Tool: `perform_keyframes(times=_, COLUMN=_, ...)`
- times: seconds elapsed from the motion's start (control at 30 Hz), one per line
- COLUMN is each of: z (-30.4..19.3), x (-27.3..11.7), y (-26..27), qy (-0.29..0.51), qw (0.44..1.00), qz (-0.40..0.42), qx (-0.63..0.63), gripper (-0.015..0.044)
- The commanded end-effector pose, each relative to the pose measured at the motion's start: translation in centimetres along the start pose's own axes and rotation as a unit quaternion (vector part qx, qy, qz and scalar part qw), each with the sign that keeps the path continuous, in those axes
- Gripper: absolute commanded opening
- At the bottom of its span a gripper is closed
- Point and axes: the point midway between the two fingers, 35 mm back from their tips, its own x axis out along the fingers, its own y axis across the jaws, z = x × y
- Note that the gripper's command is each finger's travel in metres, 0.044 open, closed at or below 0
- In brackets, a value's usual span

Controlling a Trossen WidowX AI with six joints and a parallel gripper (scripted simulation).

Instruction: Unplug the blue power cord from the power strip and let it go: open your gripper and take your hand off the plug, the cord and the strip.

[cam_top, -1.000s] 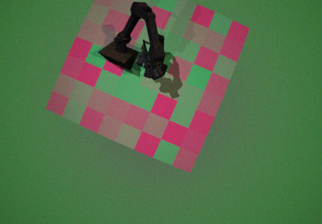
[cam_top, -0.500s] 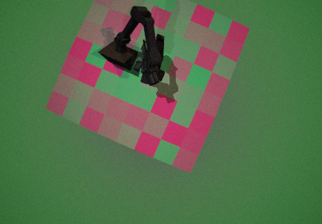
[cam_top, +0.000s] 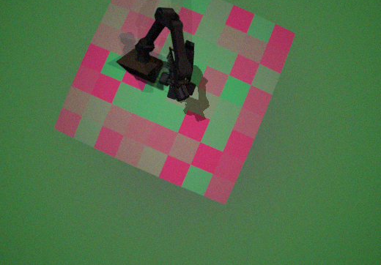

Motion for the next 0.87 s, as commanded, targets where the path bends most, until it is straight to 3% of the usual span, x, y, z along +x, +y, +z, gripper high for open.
perform_keyframes(times=0.0, z=2.4, x=-0.6, y=0.1, qy=-0.002, qw=1.000, qz=0.001, qx=0.001, gripper=0.0440)
perform_keyframes(times=0.13, z=5.6, x=-1.1, y=-0.1, qy=-0.002, qw=1.000, qz=0.001, qx=0.000, gripper=0.0440)
perform_keyframes(times=0.83, z=5.6, x=-1.1, y=-0.1, qy=-0.002, qw=1.000, qz=0.001, qx=0.000, gripper=0.0440)
